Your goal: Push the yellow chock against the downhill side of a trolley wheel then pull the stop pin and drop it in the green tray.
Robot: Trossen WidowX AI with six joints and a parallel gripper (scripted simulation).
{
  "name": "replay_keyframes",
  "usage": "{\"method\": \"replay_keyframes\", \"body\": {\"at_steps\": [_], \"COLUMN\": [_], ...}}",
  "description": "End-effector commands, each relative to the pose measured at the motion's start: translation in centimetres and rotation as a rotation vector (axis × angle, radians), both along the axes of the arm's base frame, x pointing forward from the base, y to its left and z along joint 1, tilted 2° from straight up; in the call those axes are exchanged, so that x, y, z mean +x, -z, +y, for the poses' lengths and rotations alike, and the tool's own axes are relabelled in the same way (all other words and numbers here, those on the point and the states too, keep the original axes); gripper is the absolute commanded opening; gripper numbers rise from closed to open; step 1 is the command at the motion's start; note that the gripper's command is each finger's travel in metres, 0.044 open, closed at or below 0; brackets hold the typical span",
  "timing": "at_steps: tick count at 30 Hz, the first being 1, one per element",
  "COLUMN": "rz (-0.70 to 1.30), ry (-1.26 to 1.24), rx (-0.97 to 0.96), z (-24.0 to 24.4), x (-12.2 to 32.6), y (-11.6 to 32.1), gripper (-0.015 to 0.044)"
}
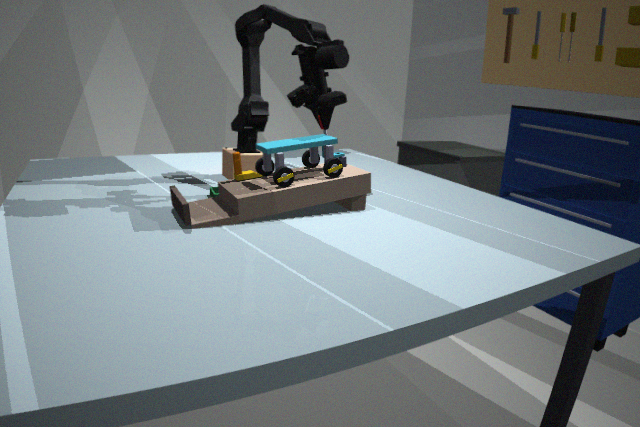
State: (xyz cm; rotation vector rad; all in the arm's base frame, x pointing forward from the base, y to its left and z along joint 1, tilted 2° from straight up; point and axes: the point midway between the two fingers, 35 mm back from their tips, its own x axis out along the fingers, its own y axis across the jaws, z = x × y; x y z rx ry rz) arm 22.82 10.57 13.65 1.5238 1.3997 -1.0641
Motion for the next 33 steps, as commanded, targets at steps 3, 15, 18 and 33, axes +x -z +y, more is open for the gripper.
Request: {"method": "replay_keyframes", "body": {"at_steps": [3, 15, 18, 33], "rz": [-0.010, -0.010, -0.009, -0.009], "ry": [-0.003, -0.003, -0.003, -0.003], "rx": [0.004, 0.000, -0.001, -0.006], "z": [-2.0, -6.4, -7.4, -12.8], "x": [-0.2, -0.3, -0.3, -0.7], "y": [0.4, 1.6, 1.8, 2.6], "gripper": [0.0000, 0.0000, 0.0000, 0.0000]}}
